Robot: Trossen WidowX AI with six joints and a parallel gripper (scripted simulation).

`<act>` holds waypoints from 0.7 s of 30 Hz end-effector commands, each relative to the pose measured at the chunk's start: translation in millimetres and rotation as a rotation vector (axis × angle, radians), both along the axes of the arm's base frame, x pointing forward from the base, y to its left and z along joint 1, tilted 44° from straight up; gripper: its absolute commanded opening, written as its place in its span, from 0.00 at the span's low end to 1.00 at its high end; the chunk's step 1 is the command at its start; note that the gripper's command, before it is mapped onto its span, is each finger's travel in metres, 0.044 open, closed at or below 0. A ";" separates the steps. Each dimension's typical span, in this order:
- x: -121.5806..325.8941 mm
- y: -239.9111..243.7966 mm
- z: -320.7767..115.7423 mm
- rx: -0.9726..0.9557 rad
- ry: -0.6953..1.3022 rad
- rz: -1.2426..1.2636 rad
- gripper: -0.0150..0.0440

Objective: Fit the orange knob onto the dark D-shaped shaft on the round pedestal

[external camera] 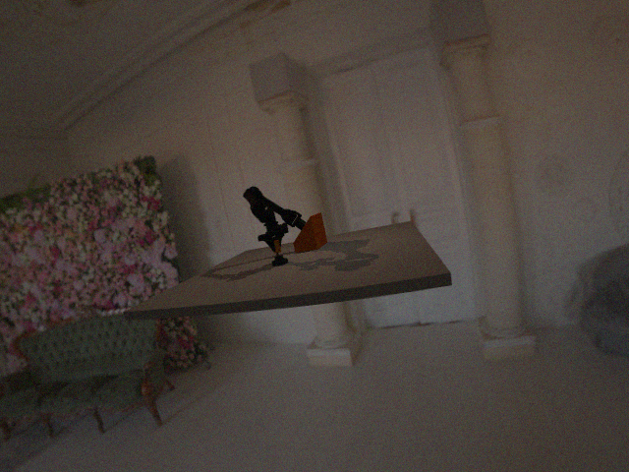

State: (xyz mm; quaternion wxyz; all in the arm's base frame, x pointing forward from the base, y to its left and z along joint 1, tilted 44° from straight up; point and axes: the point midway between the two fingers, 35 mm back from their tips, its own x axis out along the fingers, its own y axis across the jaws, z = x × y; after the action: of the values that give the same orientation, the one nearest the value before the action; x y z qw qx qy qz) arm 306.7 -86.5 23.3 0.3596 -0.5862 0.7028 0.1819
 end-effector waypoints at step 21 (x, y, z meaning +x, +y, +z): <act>-0.1 1.2 -0.5 0.005 0.079 0.090 0.25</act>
State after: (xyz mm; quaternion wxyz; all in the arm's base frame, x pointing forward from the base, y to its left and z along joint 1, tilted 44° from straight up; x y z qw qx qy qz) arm 305.7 -87.8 21.6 0.3252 -0.6073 0.6900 0.2220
